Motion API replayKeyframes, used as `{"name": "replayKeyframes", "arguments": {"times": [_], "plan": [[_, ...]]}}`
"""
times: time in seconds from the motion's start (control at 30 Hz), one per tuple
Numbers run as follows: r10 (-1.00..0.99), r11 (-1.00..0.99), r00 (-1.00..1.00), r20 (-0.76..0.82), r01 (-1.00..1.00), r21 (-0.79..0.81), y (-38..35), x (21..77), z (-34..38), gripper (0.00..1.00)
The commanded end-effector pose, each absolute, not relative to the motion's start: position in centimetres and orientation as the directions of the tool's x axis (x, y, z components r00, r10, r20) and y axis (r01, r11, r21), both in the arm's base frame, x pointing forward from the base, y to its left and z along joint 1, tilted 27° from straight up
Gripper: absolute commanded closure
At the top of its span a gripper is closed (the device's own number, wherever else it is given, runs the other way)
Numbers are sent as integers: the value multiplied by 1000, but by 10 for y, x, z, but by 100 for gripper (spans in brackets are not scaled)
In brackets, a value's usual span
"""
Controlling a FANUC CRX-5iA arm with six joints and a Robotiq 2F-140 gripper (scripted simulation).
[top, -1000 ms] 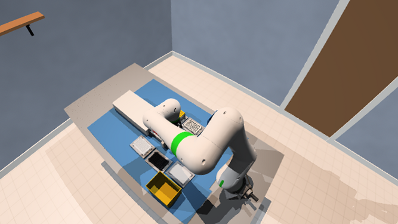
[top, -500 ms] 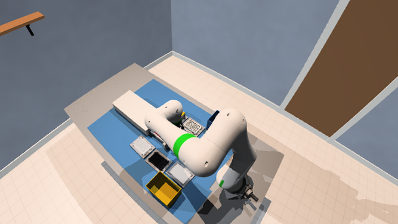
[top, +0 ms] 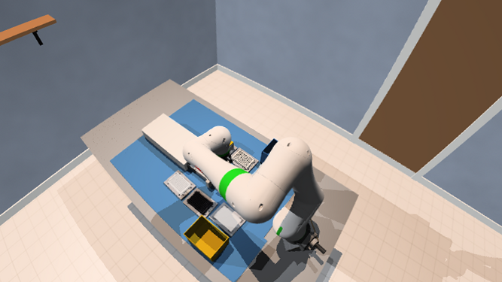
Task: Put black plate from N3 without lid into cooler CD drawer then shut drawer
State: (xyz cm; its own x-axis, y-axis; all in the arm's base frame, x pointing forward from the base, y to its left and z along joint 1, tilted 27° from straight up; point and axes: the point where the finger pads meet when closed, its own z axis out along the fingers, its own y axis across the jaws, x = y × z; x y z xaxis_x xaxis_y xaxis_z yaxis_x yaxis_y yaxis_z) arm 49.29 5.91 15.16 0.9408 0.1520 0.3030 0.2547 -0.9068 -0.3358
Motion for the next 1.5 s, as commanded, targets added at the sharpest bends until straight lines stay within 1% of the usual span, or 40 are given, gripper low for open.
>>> {"name": "replayKeyframes", "arguments": {"times": [0.0,0.7,0.73,1.47], "plan": [[152,-907,941,303,255,-336,59,493,152,100],[152,-907,941,303,255,-336,59,493,152,100],[152,-907,941,303,255,-336,59,493,152,13],[152,-907,941,303,255,-336,56,491,158,13]]}}
